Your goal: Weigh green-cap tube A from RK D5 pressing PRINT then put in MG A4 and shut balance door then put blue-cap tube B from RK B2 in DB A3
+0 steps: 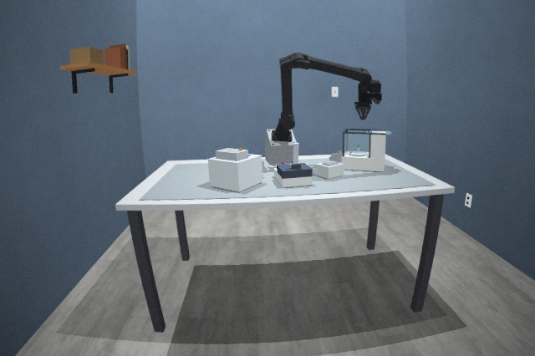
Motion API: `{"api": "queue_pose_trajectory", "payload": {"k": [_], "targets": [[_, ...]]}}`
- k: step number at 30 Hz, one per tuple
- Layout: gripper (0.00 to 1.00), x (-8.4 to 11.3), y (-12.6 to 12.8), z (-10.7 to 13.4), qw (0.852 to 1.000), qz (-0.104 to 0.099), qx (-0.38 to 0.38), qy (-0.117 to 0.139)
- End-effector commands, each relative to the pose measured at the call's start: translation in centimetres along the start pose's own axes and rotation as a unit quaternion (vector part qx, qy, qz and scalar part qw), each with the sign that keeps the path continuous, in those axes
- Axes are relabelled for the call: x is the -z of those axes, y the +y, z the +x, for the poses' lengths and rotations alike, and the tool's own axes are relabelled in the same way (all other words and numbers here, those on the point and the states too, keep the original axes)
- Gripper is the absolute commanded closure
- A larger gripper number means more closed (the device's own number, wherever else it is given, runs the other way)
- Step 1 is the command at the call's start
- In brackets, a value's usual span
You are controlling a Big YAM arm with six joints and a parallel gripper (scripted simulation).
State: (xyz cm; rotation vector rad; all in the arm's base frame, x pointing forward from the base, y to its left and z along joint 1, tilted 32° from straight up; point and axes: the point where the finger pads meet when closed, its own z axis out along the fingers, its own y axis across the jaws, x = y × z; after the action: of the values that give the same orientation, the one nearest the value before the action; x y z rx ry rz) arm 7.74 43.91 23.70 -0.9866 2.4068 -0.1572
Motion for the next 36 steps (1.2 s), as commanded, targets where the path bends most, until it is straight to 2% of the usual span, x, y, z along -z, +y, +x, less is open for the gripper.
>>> {"api": "queue_pose_trajectory", "payload": {"k": [1, 2, 8, 9, 11, 13, 15, 16, 17, 22, 23, 24, 28, 30, 31, 36], "targets": [[0.7, 1.3, 0.6, -1.6, 0.996, -0.008, -0.094, -0.008], [0.7, 0.9, 0.4, -2.6, 0.993, -0.005, -0.117, -0.006], [0.7, 1.3, 0.9, -2.2, 0.979, -0.01, -0.201, -0.008], [0.7, 0.9, 0.7, -3.2, 0.974, -0.006, -0.224, -0.006], [0.7, 0.9, 0.7, -3.2, 0.966, -0.007, -0.257, -0.006], [0.7, 0.9, 0.7, -3.2, 0.966, -0.007, -0.257, -0.006], [0.7, 1.5, 1.6, -2.7, 0.96, -0.013, -0.278, -0.008], [0.7, 1.5, 1.6, -2.6, 0.956, -0.014, -0.294, -0.008], [0.7, 0.9, 0.9, -3.9, 0.947, -0.007, -0.32, -0.006], [0.7, 1.1, 1.3, -3.7, 0.919, -0.01, -0.394, -0.006], [0.7, 1.1, 1.3, -3.6, 0.917, -0.01, -0.398, -0.006], [0.7, 0.8, 1.2, -4.5, 0.909, -0.008, -0.418, -0.006], [0.7, 1.1, 1.5, -4.3, 0.881, -0.011, -0.474, -0.006], [0.7, 1.1, 1.5, -4.3, 0.881, -0.011, -0.474, -0.006], [0.7, 0.8, 1.5, -5.2, 0.871, -0.008, -0.492, -0.006], [0.7, 1.2, 2.0, -4.9, 0.83, -0.012, -0.558, -0.006]]}}
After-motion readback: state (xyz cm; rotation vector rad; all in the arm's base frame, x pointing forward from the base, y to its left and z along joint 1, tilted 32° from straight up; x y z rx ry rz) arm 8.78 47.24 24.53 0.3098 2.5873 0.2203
